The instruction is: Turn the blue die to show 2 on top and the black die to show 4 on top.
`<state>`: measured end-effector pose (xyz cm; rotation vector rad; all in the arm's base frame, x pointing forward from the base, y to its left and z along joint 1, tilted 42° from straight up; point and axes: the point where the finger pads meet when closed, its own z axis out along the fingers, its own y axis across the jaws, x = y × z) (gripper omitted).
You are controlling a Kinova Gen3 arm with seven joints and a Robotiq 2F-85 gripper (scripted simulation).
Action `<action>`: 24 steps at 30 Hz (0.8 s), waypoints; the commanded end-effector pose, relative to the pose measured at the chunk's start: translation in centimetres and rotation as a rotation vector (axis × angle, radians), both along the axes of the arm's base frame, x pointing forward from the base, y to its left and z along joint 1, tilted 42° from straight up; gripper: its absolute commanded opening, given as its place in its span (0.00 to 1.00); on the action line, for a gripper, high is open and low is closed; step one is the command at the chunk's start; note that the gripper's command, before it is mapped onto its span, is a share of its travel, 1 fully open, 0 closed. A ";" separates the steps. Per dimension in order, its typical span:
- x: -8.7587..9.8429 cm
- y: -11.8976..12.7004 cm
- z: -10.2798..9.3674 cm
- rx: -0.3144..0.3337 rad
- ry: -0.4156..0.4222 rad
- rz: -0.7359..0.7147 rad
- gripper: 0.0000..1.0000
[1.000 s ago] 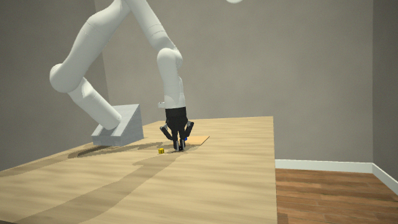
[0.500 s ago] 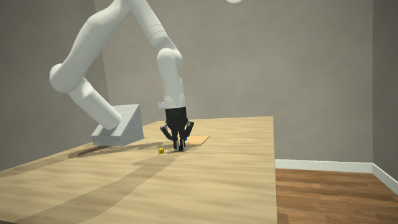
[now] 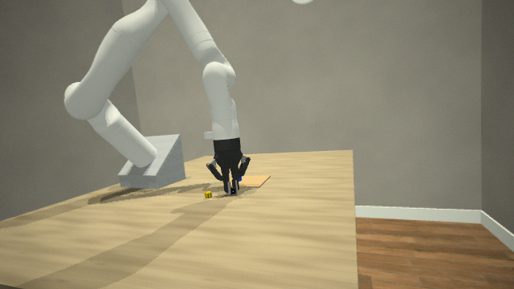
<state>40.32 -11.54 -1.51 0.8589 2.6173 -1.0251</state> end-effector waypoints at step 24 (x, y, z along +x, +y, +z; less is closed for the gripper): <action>0.3 6.6 7.2 0.001 -0.002 0.002 0.11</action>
